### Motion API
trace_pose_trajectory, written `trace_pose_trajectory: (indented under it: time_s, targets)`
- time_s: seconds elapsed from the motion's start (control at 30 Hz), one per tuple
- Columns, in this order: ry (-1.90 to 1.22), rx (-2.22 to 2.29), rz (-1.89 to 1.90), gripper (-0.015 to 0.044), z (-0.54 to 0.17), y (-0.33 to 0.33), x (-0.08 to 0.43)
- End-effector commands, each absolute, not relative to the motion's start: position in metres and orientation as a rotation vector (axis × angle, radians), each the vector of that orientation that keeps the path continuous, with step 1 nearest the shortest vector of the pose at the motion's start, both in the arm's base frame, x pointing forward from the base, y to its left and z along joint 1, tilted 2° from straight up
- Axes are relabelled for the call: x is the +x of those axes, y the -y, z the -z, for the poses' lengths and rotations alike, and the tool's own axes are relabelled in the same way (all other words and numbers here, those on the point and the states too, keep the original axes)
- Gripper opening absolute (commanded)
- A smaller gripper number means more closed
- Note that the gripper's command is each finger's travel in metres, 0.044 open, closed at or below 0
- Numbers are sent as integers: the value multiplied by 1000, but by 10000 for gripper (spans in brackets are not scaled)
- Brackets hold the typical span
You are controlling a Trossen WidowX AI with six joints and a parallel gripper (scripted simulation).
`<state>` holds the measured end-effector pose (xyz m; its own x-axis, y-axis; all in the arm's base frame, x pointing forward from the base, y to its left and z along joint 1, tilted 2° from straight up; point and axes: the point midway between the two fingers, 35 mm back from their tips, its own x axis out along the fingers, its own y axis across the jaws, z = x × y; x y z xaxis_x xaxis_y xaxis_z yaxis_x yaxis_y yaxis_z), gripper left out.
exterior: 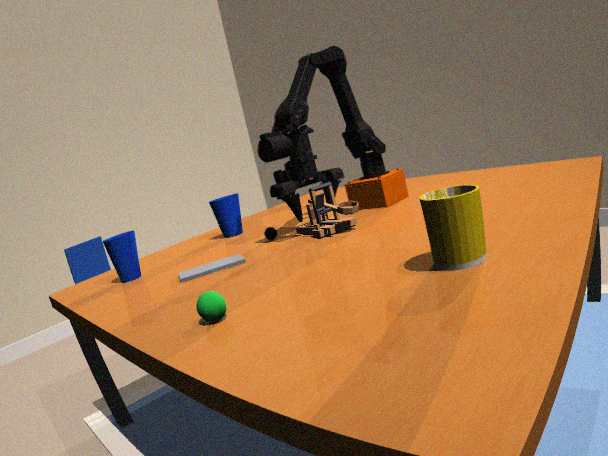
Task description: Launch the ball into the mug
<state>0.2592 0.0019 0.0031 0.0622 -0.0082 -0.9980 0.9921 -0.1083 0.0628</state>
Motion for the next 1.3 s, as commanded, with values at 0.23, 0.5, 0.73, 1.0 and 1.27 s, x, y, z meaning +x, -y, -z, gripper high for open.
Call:
trace_pose_trajectory:
  time_s: [0.23, 0.5, 0.73, 1.0, 1.27]
  targets:
    - [-1106, 1314, 1244, 230, -3, -2, 259]
    - [-1106, 1314, 1244, 118, -3, -2, 259]
    - [-1106, 1313, 1244, 0, -53, -2, 256]
    - [-1180, 1204, 1137, 0, -54, -40, 268]
    - [-1293, 1002, 938, 0, -55, -116, 275]
